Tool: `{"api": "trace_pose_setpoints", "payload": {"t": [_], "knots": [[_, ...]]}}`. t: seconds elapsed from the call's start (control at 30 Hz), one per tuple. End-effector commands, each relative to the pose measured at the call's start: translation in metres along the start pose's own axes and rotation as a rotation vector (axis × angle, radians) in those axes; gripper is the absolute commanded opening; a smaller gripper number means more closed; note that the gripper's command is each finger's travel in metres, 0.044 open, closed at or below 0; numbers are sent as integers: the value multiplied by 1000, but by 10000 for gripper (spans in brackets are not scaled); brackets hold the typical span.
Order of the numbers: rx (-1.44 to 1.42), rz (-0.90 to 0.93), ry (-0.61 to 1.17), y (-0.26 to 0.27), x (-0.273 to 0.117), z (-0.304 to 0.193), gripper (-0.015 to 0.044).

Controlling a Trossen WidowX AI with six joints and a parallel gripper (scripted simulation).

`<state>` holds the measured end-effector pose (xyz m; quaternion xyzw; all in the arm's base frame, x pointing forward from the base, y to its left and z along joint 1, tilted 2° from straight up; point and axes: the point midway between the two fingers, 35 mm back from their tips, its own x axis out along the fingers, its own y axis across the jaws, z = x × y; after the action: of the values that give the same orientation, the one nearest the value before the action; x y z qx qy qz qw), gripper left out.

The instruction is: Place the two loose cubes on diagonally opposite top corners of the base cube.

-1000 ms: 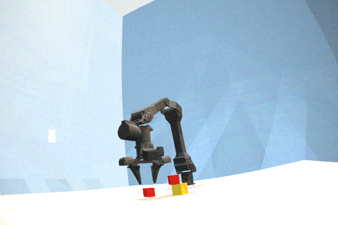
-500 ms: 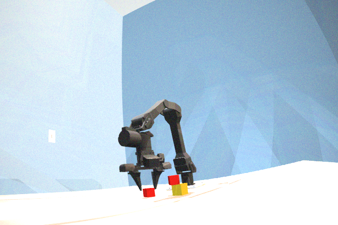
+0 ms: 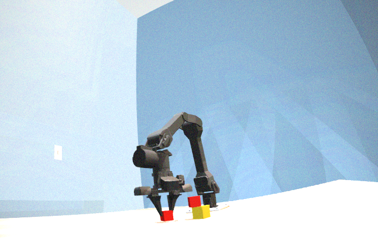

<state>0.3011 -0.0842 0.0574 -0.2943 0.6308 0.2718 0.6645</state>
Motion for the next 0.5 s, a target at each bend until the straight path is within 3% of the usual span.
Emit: {"api": "trace_pose_setpoints", "payload": {"t": [0.0, 0.47], "knots": [[-2, 0, -3, -1, -4, 1, 105], [-2, 0, -3, -5, -47, 3, 105]]}}
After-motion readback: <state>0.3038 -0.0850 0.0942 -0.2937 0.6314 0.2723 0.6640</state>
